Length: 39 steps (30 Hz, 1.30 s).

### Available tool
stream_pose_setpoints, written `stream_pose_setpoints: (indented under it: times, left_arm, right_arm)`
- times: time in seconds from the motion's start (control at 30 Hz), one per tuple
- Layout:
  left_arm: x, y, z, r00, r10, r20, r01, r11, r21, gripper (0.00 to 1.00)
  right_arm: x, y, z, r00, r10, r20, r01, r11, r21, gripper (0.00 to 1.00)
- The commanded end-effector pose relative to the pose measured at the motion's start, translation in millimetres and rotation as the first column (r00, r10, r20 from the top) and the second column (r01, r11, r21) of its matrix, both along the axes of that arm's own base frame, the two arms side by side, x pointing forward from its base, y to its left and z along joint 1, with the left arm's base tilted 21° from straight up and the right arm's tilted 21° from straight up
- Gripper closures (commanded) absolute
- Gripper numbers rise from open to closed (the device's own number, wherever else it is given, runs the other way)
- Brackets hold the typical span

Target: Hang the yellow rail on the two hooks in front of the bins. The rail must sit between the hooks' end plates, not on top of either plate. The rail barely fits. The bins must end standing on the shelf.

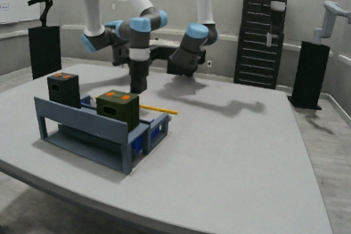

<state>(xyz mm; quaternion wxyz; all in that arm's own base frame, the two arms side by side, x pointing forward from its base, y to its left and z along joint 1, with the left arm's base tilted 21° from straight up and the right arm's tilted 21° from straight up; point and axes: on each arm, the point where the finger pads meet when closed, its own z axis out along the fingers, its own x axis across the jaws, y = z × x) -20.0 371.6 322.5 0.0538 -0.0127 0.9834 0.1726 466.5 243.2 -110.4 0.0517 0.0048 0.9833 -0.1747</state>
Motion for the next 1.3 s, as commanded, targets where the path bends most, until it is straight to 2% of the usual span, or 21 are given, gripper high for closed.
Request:
stream_pose_setpoints:
  times: [0.0, 0.33, 0.53, 1.27]
  left_arm:
    - [-1, 0, -0.1, 1.000, 0.001, 0.001, -0.001, 1.000, 0.001, 0.00]
    - [-1, 0, -0.1, 1.000, 0.001, 0.001, -0.001, 1.000, 0.001, 0.00]
    - [-1, 0, -0.1, 1.000, 0.001, 0.001, -0.001, 1.000, 0.001, 0.00]
    - [-1, 0, -0.1, 1.000, 0.001, 0.001, -0.001, 1.000, 0.001, 0.00]
  right_arm:
    - [-1, 10, 20.4, 1.000, 0.000, 0.003, 0.000, 1.000, 0.005, 1.00]
    - [-3, 19, 44.0, 1.000, 0.000, 0.003, 0.000, 1.000, 0.005, 1.00]
    - [-4, 22, 52.8, 1.000, 0.000, 0.003, 0.000, 1.000, 0.004, 1.00]
    - [-4, 25, 57.3, 1.000, 0.000, 0.006, 0.000, 1.000, 0.008, 1.00]
